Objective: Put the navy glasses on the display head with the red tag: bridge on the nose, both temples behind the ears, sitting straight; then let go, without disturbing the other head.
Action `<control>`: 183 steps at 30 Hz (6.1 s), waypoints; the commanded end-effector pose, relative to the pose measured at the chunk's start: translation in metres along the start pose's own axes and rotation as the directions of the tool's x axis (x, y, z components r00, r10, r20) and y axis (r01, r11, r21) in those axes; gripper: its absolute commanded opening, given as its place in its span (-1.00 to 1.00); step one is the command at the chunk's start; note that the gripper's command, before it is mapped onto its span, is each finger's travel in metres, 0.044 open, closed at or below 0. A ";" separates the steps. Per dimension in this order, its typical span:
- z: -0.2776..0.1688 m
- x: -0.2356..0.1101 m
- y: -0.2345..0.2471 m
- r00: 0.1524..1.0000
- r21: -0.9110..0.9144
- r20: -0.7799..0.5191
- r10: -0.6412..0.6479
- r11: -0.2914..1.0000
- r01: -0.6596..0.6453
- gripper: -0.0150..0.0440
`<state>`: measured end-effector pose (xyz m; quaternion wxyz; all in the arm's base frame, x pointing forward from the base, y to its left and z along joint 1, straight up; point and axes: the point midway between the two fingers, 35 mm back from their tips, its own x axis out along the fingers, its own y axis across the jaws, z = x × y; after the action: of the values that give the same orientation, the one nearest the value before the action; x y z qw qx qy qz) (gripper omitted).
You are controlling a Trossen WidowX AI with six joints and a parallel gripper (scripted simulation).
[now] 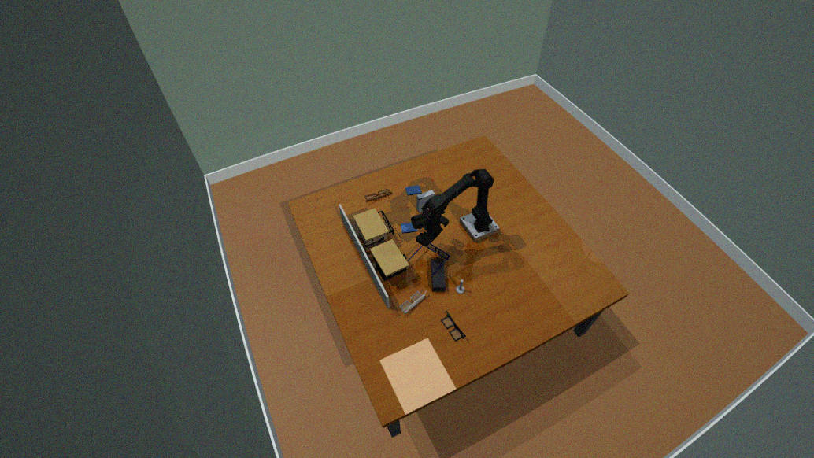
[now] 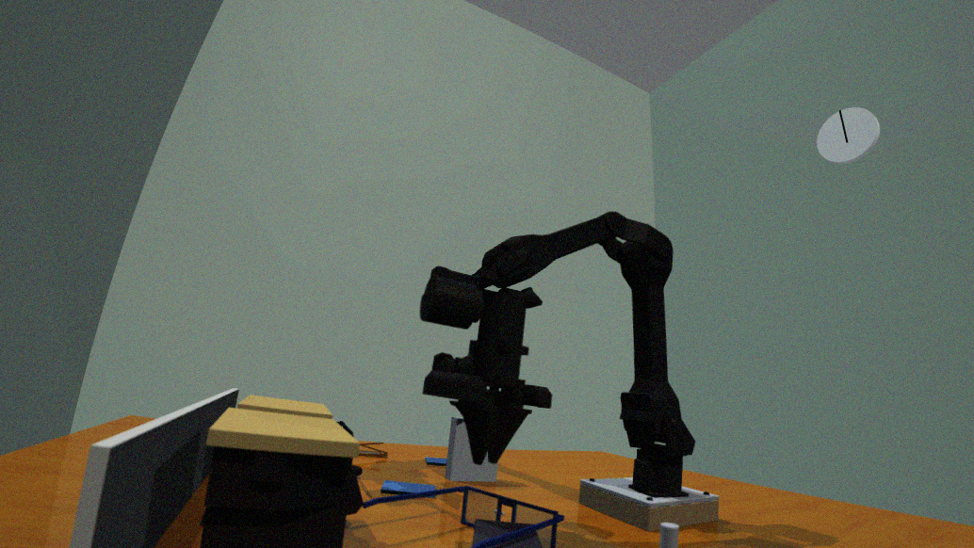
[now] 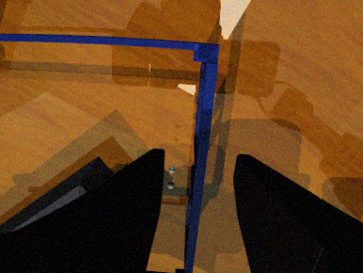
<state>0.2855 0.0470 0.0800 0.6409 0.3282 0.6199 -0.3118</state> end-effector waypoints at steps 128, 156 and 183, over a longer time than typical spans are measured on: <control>-0.080 -0.064 0.026 0.963 0.228 0.268 0.039 0.968 -0.103 -0.49; -0.173 -0.102 0.026 0.833 0.389 0.441 0.334 0.765 -0.513 -0.49; -0.215 -0.123 0.015 0.751 0.464 0.431 0.500 0.591 -0.660 -0.49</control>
<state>0.1663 0.2285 0.2006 0.6457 0.6540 0.2580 -0.2981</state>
